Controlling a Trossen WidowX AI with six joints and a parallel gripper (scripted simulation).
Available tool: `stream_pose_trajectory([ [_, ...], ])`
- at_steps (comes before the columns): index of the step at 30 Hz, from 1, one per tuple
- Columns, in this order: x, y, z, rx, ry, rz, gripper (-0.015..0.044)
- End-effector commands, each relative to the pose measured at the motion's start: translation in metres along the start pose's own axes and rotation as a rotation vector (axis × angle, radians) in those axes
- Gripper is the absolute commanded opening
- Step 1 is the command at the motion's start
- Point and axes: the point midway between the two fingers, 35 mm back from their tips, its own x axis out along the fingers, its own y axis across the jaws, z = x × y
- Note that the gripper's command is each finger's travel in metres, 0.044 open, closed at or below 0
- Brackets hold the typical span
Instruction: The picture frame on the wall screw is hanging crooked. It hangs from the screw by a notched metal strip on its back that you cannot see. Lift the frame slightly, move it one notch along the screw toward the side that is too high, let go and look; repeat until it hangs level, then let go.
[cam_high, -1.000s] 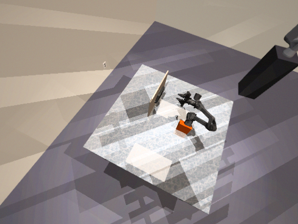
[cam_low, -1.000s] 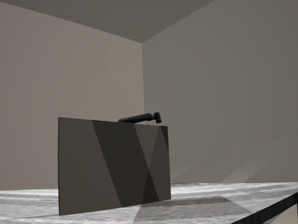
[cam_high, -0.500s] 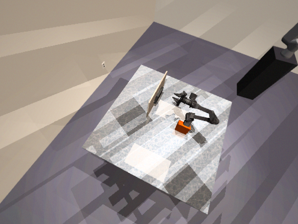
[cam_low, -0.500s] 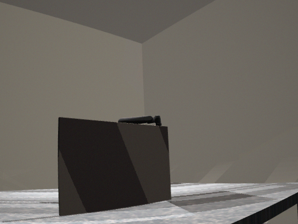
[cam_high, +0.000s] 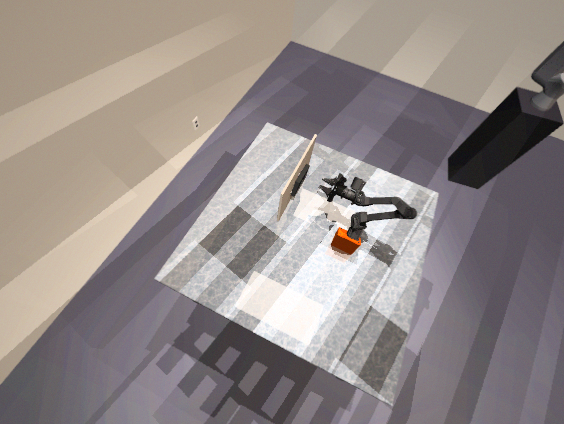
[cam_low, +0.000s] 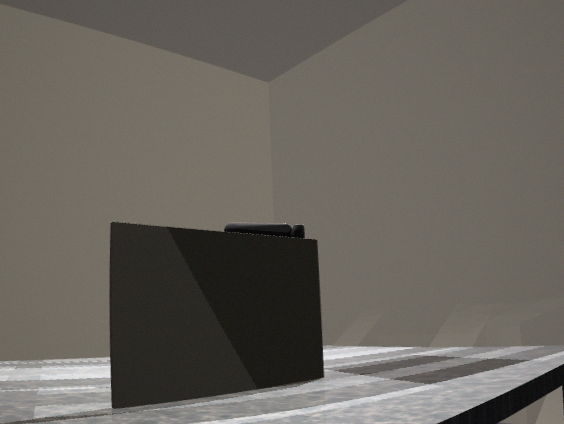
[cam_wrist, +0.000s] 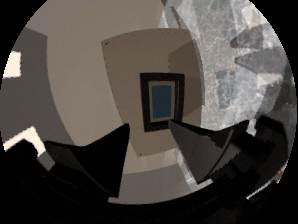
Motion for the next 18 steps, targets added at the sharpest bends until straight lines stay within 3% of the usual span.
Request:
stream_pose_trajectory([
  [1, 0.000, -0.001, 0.000, -0.001, 0.001, -0.002, 0.0260],
  [9, 0.009, 0.000, 0.002, 0.000, 0.001, -0.002, 0.0260],
  [18, 0.069, 0.000, 0.003, 0.001, -0.001, 0.000, 0.0260],
])
